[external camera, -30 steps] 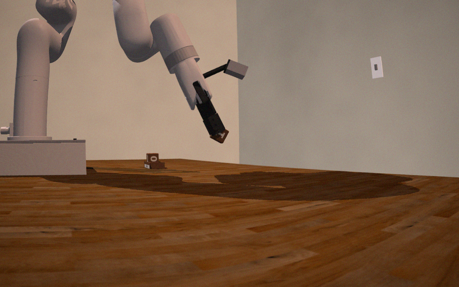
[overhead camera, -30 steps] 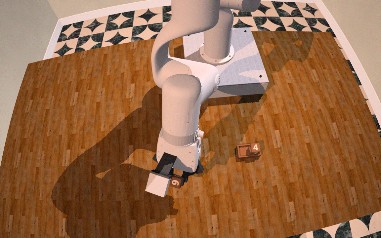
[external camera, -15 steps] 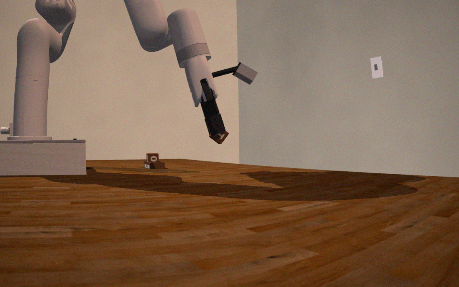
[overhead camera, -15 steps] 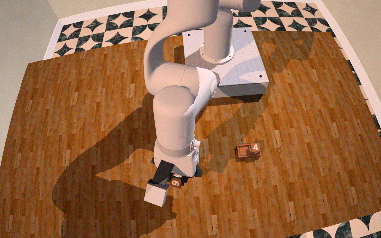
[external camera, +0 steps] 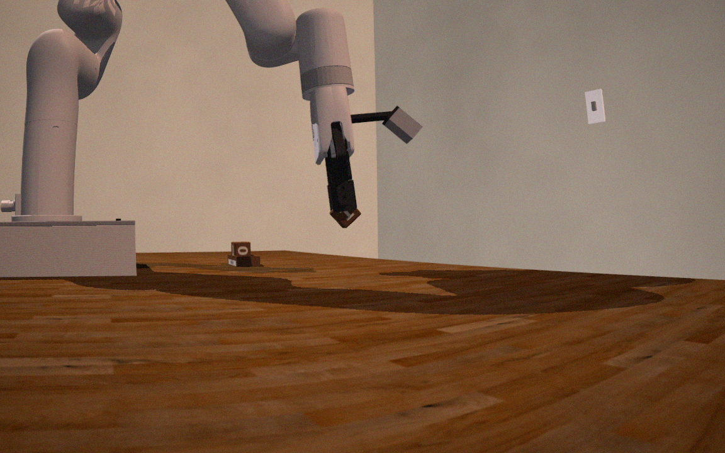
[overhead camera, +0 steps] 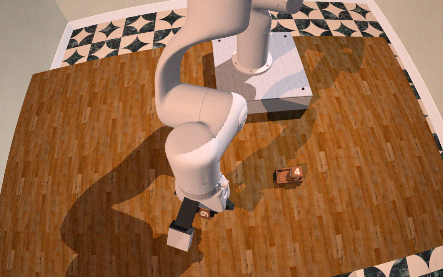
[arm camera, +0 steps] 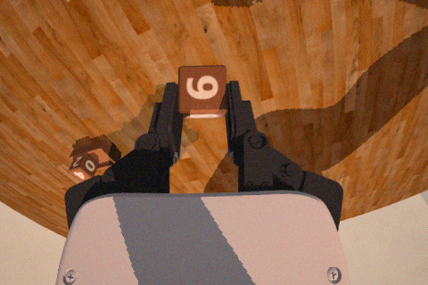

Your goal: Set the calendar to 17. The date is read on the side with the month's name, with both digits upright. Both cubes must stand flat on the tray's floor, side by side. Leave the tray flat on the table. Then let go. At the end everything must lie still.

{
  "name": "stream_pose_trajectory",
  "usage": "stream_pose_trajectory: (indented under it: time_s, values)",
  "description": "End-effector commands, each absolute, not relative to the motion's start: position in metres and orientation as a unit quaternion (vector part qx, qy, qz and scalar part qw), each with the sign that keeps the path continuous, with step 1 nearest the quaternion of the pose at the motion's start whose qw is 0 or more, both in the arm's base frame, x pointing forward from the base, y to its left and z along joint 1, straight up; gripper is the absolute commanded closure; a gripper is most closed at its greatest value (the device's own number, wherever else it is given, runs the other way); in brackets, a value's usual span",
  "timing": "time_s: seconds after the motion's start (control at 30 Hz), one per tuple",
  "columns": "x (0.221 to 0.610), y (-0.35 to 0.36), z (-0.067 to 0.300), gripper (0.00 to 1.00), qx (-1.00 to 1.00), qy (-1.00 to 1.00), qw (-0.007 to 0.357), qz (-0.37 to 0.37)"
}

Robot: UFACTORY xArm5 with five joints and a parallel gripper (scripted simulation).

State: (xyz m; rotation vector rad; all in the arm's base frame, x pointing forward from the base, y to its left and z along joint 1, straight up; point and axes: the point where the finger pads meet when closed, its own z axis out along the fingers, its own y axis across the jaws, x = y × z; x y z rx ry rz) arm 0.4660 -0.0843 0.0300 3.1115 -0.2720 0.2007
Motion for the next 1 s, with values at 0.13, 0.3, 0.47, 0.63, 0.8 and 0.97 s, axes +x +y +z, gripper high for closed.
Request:
stream_pose_trajectory:
  time_s: [0.13,0.3,0.47,0.63,0.8,0.97]
  values:
    - [0.4713,-0.0835,0.0313,0.73,0.996,-0.087,0.000,0.002]
    - [0.4730,-0.0824,0.0317,0.73,0.995,-0.088,-0.003,-0.038]
    - [0.4735,-0.0822,0.0316,0.73,0.995,-0.088,-0.004,-0.047]
    - [0.4760,-0.0814,0.0313,0.73,0.991,-0.088,-0.008,-0.102]
    - [0.4768,-0.0818,0.0309,0.73,0.989,-0.087,-0.010,-0.123]
    - [0.4776,-0.0829,0.0305,0.73,0.984,-0.085,-0.013,-0.157]
